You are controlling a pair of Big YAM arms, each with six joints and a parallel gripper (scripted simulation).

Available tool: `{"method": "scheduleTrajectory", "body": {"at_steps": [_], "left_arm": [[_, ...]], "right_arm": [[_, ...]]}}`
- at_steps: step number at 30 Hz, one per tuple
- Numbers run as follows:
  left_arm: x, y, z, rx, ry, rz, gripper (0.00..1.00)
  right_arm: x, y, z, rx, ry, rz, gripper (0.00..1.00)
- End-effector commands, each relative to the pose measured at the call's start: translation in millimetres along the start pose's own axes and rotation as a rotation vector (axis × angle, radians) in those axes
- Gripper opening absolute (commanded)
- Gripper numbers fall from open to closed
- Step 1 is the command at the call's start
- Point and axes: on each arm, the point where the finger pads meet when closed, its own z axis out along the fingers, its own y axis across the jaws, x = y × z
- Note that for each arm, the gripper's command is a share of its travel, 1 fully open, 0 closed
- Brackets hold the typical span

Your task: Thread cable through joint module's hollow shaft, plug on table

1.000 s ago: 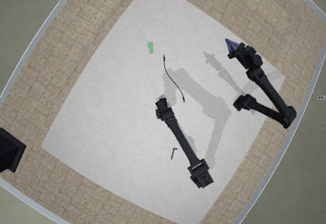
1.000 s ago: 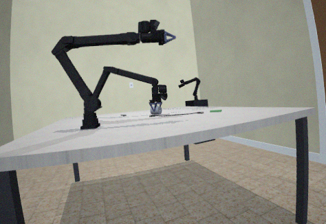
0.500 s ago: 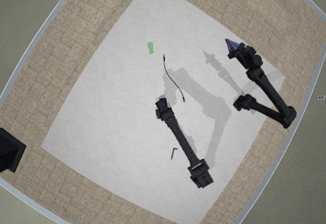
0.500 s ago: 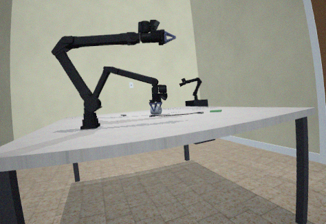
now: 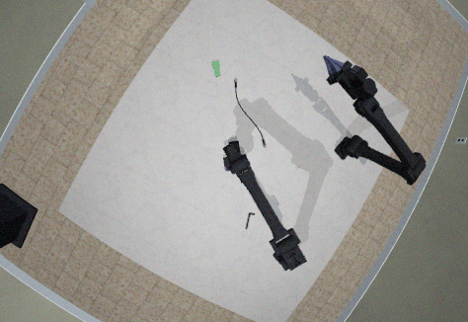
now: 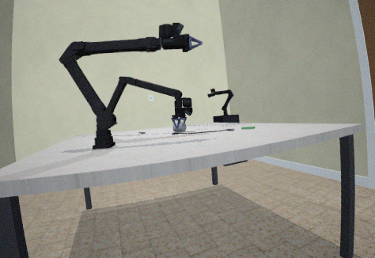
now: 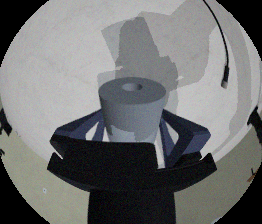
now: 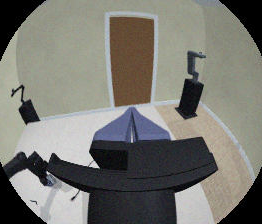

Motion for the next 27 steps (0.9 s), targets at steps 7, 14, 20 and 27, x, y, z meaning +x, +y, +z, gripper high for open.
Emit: {"method": "scheduleTrajectory", "body": {"at_steps": [7,14,20,27], "left_arm": [[-22,13,-77,-0.043,-0.111,0.039,0.70],[-23,8,-78,-0.044,-0.114,0.103,0.70],[-24,6,-78,-0.048,-0.116,0.162,0.70],[-24,4,-78,-0.050,-0.117,0.202,0.70]], "right_arm": [[-39,6,-3,-0.009,-0.055,-0.013,0.00],[-39,6,-3,-0.009,-0.055,-0.013,0.00],[-39,6,-3,-0.009,-0.055,-0.013,0.00],[-39,6,-3,-0.009,-0.055,-0.013,0.00]]}}
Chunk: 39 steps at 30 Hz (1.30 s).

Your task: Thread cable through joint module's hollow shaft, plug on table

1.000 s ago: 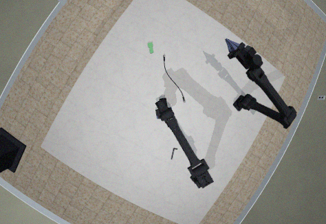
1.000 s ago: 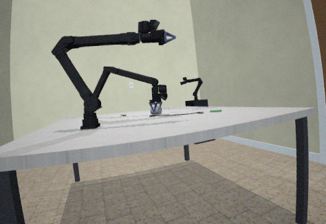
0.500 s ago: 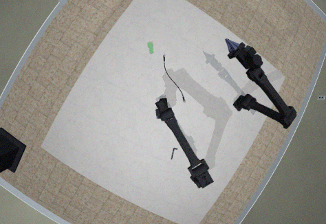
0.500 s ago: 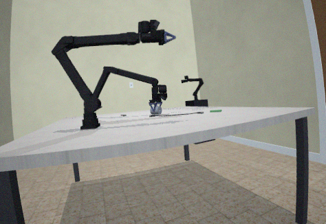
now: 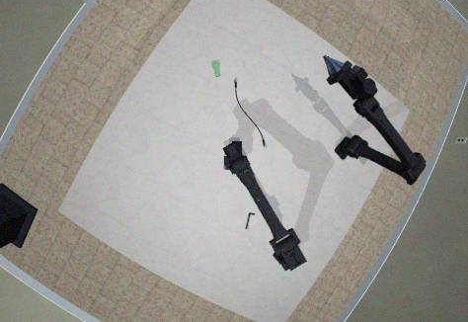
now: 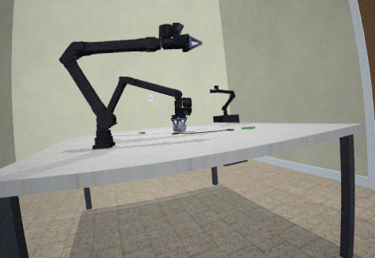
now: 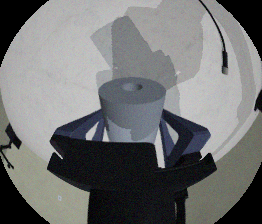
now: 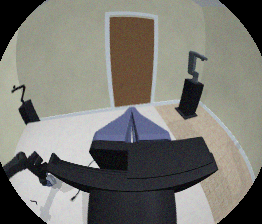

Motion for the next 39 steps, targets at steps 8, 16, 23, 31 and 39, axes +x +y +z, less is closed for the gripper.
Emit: {"method": "scheduleTrajectory", "body": {"at_steps": [8,16,23,31,39], "left_arm": [[-24.6,5.5,-77.9,-0.063,-0.118,0.125,0.70],[-24.3,5.1,-78.1,-0.065,-0.118,0.171,0.70],[-23.9,4.7,-78.2,-0.068,-0.119,0.233,0.70],[-24.0,4.6,-78.3,-0.068,-0.119,0.235,0.70],[-24.1,4.5,-78.3,-0.068,-0.119,0.235,0.70]], "right_arm": [[-39.1,6.0,-2.9,-0.009,-0.055,-0.013,0.00],[-39.1,6.0,-2.9,-0.009,-0.055,-0.013,0.00],[-39.1,6.0,-2.9,-0.009,-0.055,-0.013,0.00],[-39.1,6.0,-2.9,-0.009,-0.055,-0.013,0.00],[-39.1,6.0,-2.9,-0.009,-0.055,-0.013,0.00]]}}
